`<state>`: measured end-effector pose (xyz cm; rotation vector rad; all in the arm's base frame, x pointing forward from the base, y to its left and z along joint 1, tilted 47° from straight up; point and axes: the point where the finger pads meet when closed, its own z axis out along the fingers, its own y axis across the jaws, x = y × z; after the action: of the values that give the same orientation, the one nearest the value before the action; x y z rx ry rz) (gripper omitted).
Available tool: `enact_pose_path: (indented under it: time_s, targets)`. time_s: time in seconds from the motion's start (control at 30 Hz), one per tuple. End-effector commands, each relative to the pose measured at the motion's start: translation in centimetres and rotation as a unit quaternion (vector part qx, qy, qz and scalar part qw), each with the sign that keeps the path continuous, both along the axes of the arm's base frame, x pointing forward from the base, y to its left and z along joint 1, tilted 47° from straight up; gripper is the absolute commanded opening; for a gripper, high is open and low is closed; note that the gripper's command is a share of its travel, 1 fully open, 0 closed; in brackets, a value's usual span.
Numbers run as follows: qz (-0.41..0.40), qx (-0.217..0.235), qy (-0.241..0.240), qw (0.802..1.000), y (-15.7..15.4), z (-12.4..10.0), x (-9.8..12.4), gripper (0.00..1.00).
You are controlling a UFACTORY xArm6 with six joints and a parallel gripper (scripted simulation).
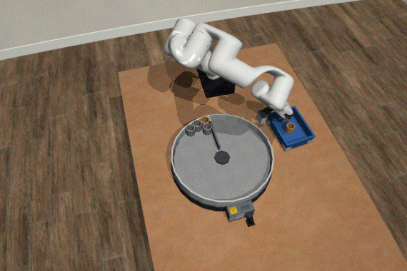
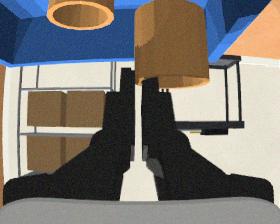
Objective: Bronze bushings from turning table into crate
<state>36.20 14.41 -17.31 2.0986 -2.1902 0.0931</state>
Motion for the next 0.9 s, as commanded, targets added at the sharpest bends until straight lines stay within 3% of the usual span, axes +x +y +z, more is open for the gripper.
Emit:
enact_pose_path:
  time_s: [0.0,0.87]
  targets:
    - [0.001,0.001,-0.001,1.000,-0.3,-0.3,0.1,0.00]
    - [0.001,0.001,-0.001,1.000,-2.2,-2.1,0.0,0.00]
